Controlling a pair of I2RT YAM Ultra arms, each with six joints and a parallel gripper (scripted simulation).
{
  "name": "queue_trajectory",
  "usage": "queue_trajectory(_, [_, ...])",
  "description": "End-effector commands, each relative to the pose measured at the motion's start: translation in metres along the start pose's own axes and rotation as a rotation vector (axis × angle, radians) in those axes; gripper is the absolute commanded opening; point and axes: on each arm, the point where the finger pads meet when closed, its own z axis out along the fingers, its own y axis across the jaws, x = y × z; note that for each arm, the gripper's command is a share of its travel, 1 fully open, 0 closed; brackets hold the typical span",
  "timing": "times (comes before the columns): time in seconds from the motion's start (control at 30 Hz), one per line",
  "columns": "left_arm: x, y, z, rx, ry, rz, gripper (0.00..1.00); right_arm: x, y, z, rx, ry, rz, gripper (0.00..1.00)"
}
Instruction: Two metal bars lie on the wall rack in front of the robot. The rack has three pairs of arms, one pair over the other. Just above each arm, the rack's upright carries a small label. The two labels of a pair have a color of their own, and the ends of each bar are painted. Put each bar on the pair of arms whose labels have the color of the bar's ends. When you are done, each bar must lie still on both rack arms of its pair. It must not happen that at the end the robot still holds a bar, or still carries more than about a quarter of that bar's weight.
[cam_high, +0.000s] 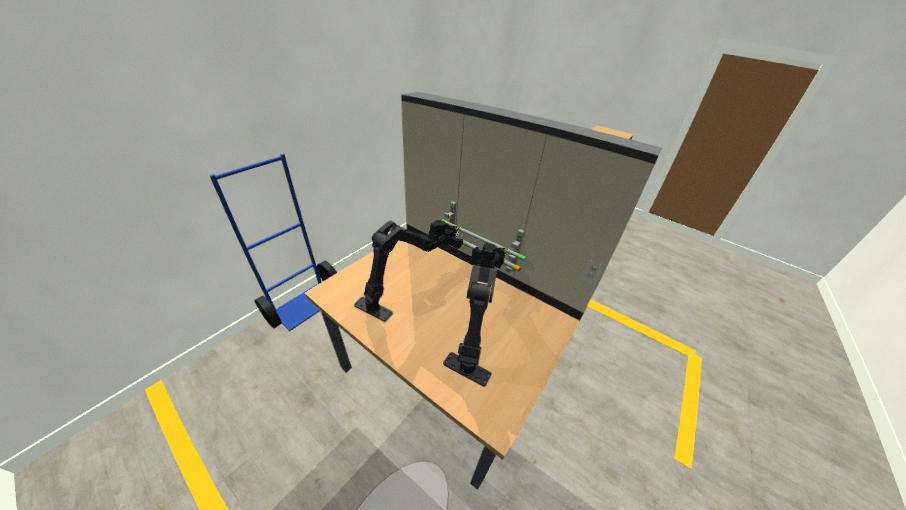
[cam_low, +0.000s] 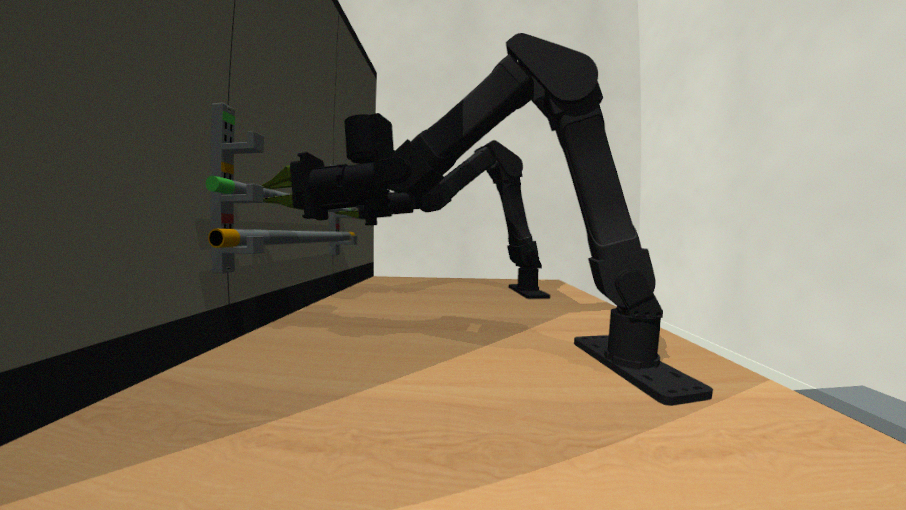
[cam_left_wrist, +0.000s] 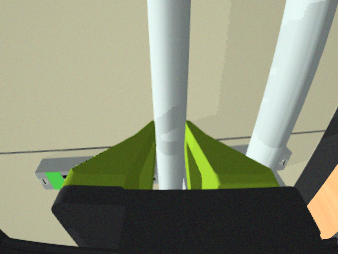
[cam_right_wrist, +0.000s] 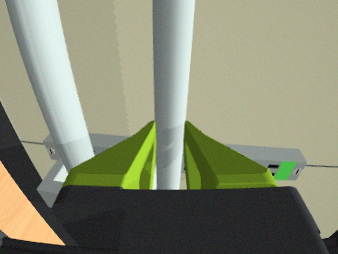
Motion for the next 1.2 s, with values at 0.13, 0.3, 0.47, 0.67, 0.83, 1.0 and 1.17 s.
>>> queue_trajectory(0.13, [0.003, 0.052, -0.004, -0.099, -0.002, -0.01, 0.0, 0.002, -0.052, -0.003, 0.092, -0.002, 0.022, 0.0])
queue_trajectory(0.3, [0.003, 0.054, -0.004, -0.099, -0.002, -0.01, 0.0, 0.002, -0.054, -0.003, 0.092, -0.001, 0.022, 0.0])
queue_trajectory(0.47, [0.003, 0.058, -0.004, -0.099, -0.002, -0.01, 0.0, 0.003, -0.057, -0.003, 0.092, -0.001, 0.022, 0.0])
queue_trajectory(0.67, [0.003, 0.062, -0.005, -0.099, -0.002, -0.01, 0.0, 0.003, -0.061, -0.004, 0.092, -0.001, 0.022, 0.0])
queue_trajectory(0.83, [0.003, 0.064, -0.005, -0.099, -0.002, -0.01, 0.0, 0.003, -0.063, -0.004, 0.092, -0.001, 0.021, 0.0])
queue_trajectory(1.0, [0.003, 0.067, -0.005, -0.099, -0.002, -0.01, 0.0, 0.003, -0.067, -0.004, 0.092, -0.001, 0.021, 0.0])
queue_trajectory(1.17, [0.003, 0.07, -0.006, -0.099, -0.002, -0.01, 0.0, 0.003, -0.07, -0.005, 0.092, -0.001, 0.021, 0.0])
